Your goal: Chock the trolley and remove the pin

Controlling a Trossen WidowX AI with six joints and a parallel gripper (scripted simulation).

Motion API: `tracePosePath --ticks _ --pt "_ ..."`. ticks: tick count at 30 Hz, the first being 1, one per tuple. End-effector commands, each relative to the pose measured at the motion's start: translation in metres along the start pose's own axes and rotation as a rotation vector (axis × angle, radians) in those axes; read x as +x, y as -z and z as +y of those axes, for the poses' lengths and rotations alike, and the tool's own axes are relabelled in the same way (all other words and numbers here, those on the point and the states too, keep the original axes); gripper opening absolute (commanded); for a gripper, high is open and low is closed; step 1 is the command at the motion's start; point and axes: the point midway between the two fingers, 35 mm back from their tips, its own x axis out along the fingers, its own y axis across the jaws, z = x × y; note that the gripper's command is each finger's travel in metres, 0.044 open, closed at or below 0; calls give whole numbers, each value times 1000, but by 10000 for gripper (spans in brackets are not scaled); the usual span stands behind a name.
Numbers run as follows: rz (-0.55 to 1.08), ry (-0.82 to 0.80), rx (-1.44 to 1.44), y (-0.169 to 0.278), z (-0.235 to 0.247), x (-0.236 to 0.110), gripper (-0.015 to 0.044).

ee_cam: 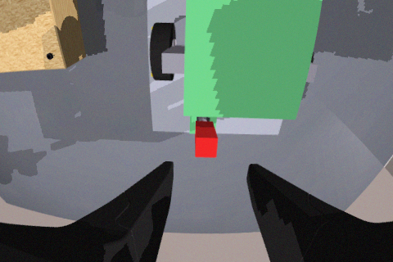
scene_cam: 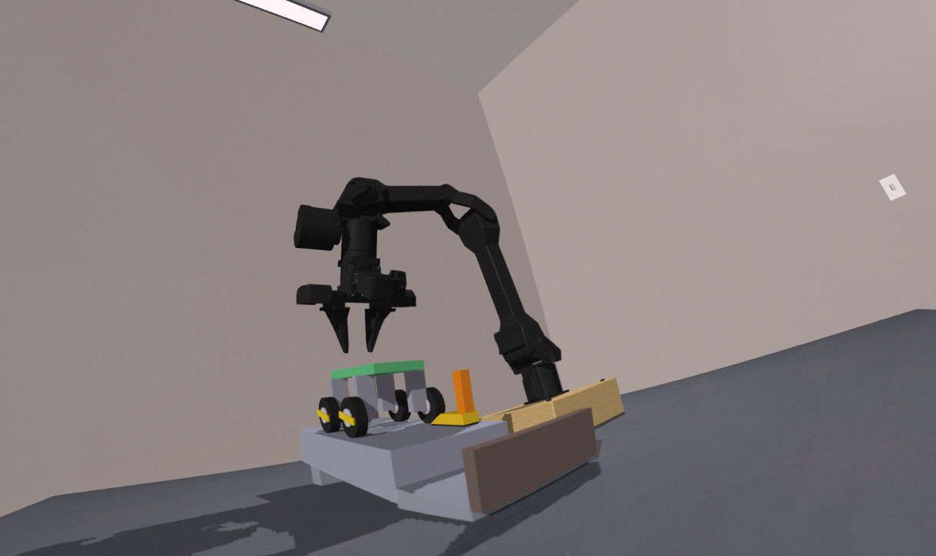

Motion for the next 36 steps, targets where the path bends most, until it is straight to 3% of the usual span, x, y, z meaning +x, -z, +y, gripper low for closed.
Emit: tracePosePath --ticks 1,36 --pt "4 -2 -7 1 0 6 190" --pt "5 -2 -7 2 -1 45 190"
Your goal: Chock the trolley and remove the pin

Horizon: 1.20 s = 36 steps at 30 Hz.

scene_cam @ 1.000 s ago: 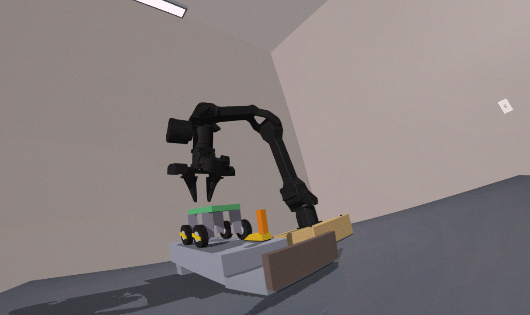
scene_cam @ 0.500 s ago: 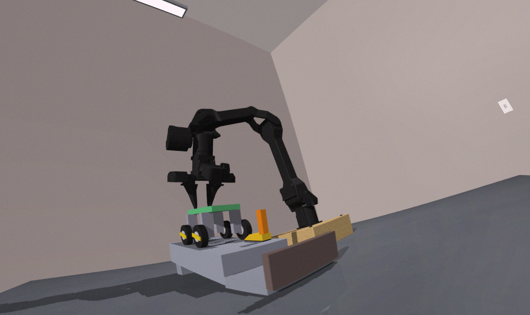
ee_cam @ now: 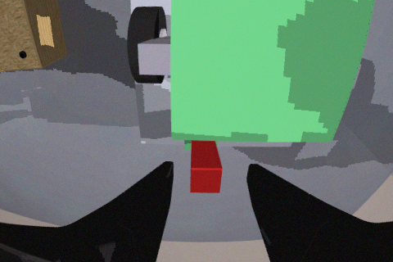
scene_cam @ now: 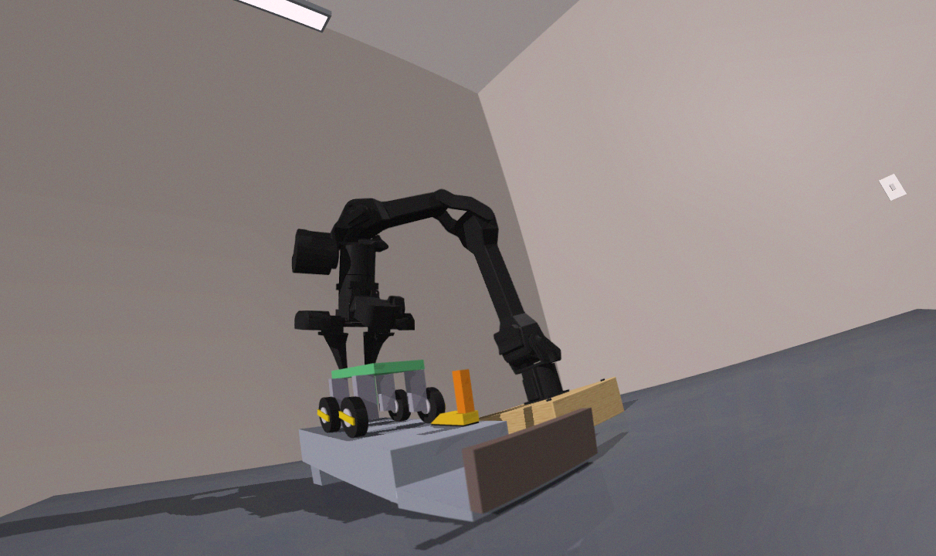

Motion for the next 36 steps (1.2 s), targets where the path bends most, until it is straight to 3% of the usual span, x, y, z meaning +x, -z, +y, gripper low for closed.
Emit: tracePosePath --ticks 1,22,27,36 --pt "0 -8 -6 0 1 9 190" --pt "1 -8 -6 0 3 31 190" --pt "3 -4 0 0 2 28 59" --pt "3 -4 0 0 2 28 0"
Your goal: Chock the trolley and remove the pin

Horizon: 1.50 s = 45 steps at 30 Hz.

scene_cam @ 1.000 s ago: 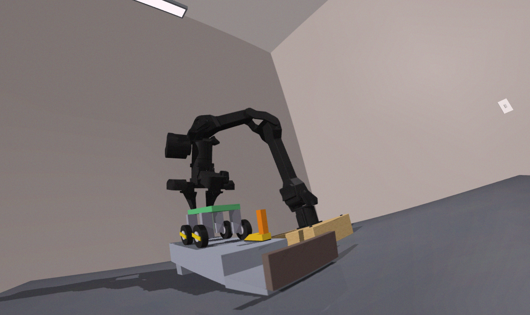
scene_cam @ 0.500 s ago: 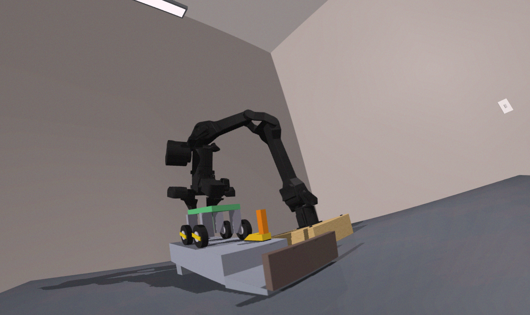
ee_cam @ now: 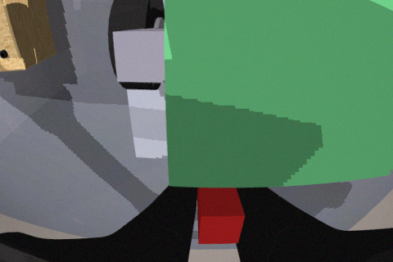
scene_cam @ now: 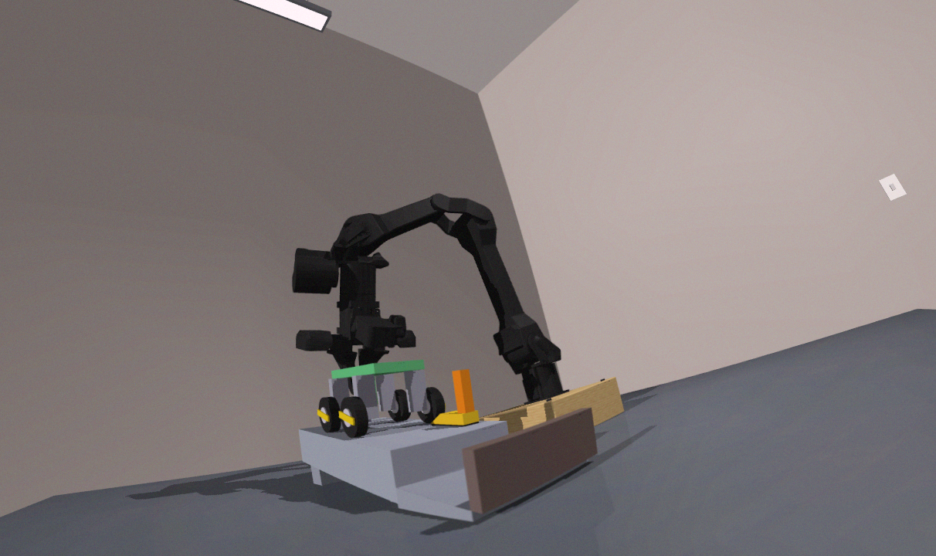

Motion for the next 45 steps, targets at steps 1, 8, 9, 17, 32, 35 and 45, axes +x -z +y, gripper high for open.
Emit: tracePosePath --ticks 1,8,9,17,32,35,45 --pt "0 4 1 0 -1 -1 0" --pt "-2 0 -4 1 0 -6 0" --pt "-2 0 -4 1 0 -7 0" --pt "-3 -1 -5 2 2 -12 0" --pt "-3 -1 -5 2 2 -22 0" --pt "-3 -1 -5 2 2 -24 0" --pt "-3 -1 -5 3 2 -31 0"
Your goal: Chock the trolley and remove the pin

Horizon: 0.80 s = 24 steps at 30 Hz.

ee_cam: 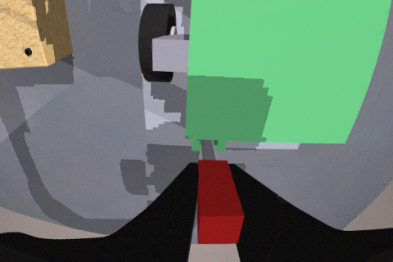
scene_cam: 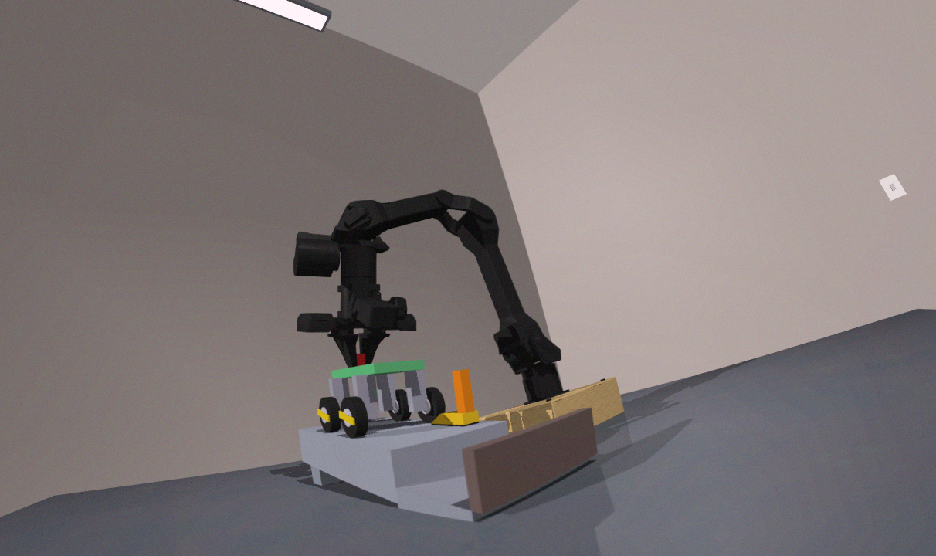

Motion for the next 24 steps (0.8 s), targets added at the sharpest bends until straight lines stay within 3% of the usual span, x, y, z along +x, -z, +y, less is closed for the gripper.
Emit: tracePosePath --ticks 1,24 --pt "7 4 7 2 -1 -5 0" --pt "7 4 7 7 -2 -17 0"
